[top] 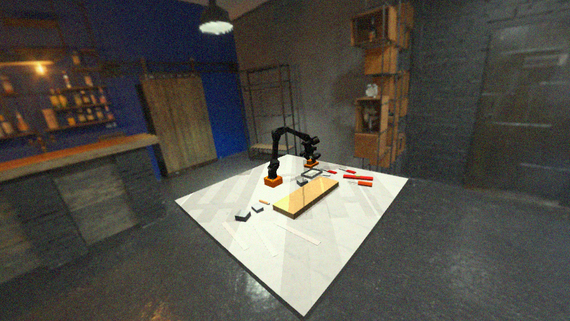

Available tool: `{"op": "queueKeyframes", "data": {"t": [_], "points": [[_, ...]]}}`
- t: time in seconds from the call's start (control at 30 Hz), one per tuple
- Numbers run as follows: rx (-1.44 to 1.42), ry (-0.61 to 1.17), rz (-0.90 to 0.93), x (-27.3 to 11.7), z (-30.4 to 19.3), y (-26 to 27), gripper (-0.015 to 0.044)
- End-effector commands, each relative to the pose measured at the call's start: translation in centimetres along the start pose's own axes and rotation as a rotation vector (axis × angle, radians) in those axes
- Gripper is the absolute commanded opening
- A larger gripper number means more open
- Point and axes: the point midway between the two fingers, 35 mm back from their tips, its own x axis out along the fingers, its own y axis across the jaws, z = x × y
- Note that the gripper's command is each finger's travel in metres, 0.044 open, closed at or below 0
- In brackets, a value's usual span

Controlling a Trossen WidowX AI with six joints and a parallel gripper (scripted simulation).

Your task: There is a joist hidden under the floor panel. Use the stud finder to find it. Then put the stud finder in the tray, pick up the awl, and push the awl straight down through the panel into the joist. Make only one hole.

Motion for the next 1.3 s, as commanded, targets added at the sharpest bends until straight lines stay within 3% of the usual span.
{"op": "queueKeyframes", "data": {"t": [0.0, 1.27], "points": [[0.002, 0.004, -0.002, 1.0, -0.2, -0.1, 0.0], [0.002, 0.005, -0.003, 7.2, -2.3, -0.1, 0.0]]}}
